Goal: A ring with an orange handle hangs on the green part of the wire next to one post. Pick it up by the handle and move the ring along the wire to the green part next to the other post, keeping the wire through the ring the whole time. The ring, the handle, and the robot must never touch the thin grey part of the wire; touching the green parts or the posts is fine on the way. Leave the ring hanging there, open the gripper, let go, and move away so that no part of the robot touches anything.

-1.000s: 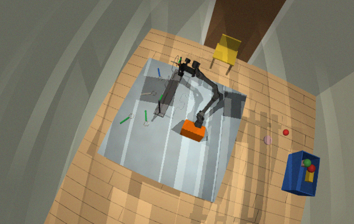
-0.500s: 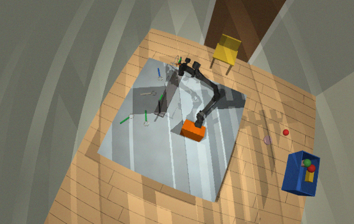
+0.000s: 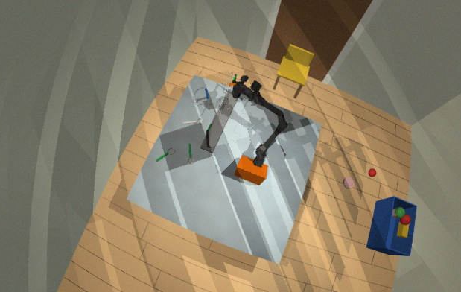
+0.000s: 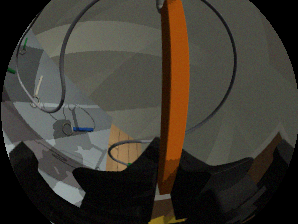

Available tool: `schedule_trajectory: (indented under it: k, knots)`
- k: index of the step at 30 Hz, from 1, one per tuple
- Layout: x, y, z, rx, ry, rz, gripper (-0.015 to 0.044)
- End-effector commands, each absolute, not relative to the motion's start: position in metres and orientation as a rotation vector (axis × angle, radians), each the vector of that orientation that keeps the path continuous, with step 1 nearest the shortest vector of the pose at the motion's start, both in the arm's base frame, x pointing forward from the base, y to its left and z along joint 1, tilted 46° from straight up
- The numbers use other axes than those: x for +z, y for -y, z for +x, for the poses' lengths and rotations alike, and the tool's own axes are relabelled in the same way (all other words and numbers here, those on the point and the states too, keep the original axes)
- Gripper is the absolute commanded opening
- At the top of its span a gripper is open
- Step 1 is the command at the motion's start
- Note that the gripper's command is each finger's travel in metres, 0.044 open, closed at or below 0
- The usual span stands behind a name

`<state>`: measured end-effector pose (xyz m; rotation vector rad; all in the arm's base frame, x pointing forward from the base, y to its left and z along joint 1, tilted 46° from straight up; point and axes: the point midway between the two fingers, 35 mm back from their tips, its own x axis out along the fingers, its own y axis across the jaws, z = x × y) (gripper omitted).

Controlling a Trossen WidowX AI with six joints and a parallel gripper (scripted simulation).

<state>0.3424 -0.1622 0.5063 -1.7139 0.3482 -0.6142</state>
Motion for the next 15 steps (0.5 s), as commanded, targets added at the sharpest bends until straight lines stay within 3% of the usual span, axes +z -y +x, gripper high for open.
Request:
schedule_trajectory:
  k: [1,15]
  knots:
    - [0.5073,0.161,0.3429,-0.616,-0.339,-1.769,-0.015]
    - [0.5139,0.1589,0.3431,-0.636,-0.318,-1.945,-0.015]
